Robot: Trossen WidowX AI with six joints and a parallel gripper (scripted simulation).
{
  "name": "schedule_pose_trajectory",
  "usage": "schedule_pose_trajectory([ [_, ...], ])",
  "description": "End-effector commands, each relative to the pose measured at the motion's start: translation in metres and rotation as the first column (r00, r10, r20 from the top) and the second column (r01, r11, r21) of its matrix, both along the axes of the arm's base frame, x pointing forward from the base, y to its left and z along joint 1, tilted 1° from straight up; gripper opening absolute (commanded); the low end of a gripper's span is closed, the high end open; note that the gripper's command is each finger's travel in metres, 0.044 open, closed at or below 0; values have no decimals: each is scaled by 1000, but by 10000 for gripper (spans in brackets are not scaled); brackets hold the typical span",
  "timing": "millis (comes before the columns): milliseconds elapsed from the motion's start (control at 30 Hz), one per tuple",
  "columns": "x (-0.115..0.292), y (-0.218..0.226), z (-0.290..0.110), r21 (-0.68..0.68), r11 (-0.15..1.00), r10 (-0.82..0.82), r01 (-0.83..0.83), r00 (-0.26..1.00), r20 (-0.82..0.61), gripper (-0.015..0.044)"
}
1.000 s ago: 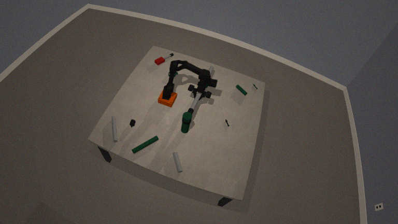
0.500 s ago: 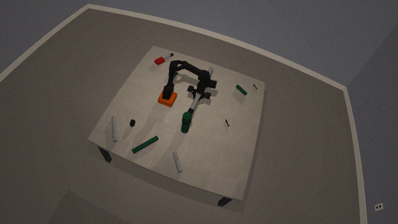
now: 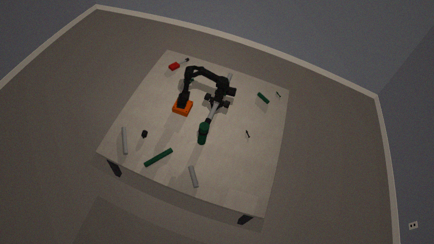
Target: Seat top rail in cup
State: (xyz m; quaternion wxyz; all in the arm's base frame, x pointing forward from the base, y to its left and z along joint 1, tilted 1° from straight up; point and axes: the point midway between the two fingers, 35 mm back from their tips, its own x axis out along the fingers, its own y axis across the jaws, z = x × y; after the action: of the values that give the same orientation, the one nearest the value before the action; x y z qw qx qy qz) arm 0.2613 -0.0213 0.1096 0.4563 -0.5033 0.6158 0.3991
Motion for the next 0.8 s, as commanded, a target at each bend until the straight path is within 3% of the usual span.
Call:
schedule_pose_trajectory([
  [0, 0, 0, 0, -1, 1000, 0, 0, 1000, 0, 0],
  [767, -1, -2, 3, -10, 1000, -2, 2, 1000, -2, 0],
])
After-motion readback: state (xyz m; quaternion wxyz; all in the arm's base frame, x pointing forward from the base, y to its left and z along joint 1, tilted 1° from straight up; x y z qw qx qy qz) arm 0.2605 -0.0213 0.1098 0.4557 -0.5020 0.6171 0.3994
